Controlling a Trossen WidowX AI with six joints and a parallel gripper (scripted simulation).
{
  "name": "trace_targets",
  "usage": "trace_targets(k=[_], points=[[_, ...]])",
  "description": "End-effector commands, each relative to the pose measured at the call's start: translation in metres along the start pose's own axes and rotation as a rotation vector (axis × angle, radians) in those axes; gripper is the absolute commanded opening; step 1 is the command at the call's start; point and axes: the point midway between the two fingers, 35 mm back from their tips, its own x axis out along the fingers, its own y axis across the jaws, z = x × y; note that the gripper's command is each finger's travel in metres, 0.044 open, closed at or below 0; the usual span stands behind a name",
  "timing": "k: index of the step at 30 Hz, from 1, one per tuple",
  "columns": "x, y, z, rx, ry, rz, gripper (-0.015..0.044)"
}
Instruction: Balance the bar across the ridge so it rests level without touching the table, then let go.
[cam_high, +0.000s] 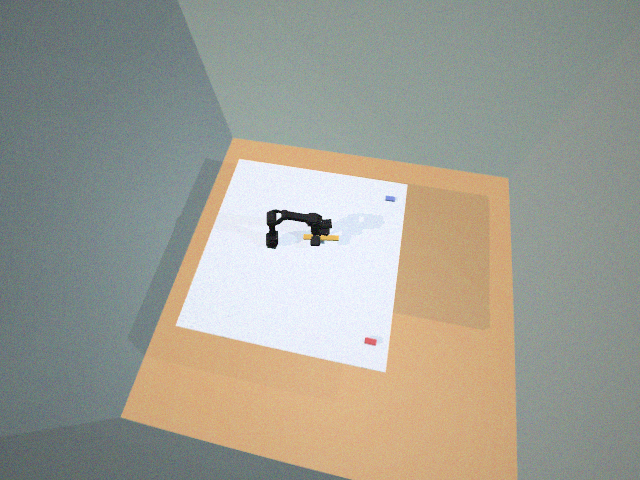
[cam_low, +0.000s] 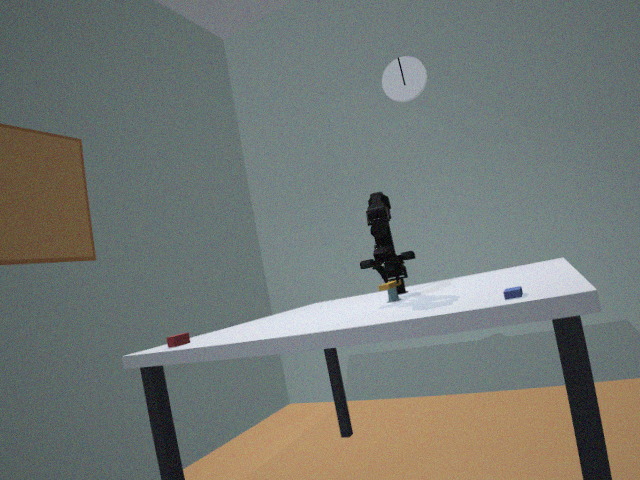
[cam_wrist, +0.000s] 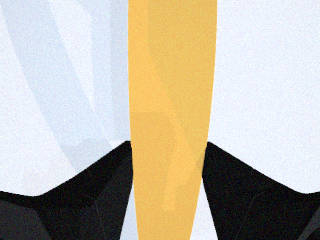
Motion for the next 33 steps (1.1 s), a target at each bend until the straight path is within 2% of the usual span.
trace_targets(k=[1,33], points=[[0.0005,0.0000,-0.0011,-0.001,0.005,0.000,0.0000],[-0.0004,0.0000,-0.0011,-0.001,0.005,0.000,0.0000]])
